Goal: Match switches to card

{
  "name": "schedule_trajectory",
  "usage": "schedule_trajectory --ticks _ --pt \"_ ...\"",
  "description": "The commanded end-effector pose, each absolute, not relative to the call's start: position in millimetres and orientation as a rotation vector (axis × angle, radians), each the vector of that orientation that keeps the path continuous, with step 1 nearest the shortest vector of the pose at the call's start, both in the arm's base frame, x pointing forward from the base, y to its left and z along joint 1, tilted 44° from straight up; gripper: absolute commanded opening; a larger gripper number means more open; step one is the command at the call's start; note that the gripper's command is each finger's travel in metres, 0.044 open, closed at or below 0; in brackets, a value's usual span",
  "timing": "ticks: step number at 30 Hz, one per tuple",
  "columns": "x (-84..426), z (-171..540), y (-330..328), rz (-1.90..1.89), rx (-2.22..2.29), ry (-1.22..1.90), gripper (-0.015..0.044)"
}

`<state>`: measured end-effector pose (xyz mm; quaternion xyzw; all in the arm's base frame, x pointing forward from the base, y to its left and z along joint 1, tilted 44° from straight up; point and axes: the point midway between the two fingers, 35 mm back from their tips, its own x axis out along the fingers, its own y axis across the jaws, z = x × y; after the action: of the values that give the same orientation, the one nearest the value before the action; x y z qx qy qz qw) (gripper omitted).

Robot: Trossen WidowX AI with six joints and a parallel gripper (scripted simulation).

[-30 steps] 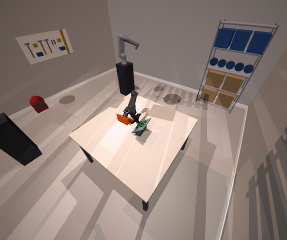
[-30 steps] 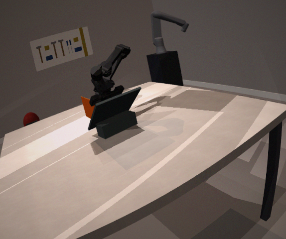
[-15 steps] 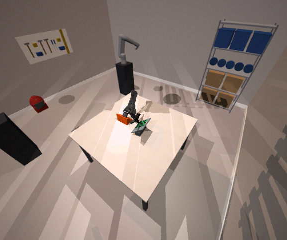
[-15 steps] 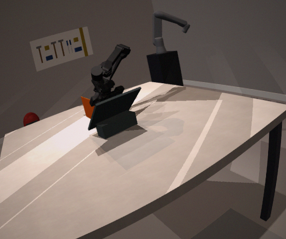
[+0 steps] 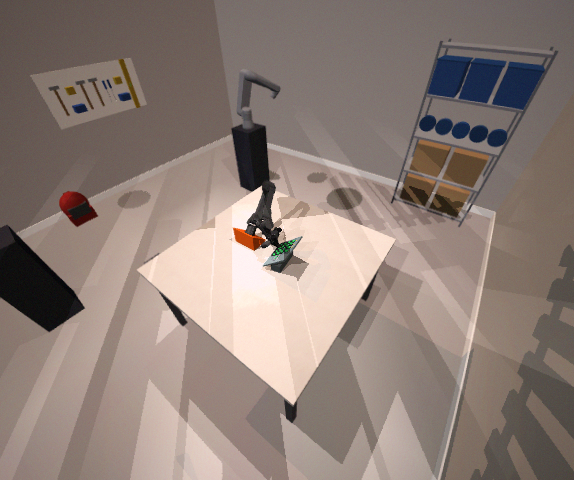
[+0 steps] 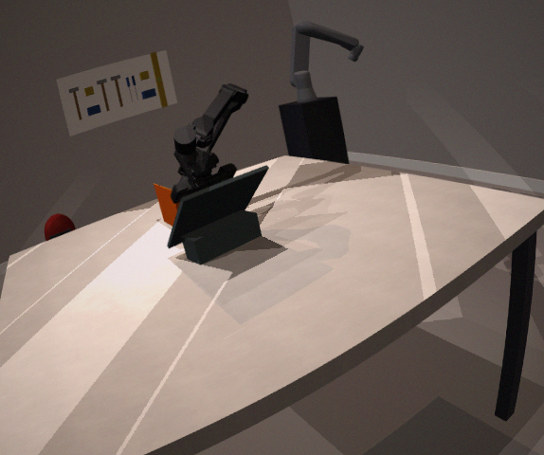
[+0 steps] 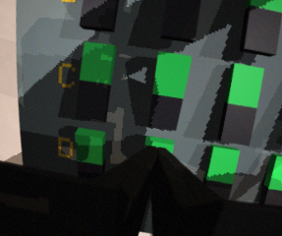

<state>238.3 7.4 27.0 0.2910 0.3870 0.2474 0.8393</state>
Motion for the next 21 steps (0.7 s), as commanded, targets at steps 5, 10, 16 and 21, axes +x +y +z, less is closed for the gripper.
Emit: schedule_trajectory --ticks 5,10,16,21 --pt "238.8 25.7 7.8 0.518 0.616 0.822 0.0" --pt "227.5 30.9 -7.9 0.511 0.608 0.828 0.0" --pt "199.7 55.5 -33.1 0.506 0.619 0.804 0.0" --pt "198.9 56.6 -33.7 0.507 0.62 0.802 0.0"
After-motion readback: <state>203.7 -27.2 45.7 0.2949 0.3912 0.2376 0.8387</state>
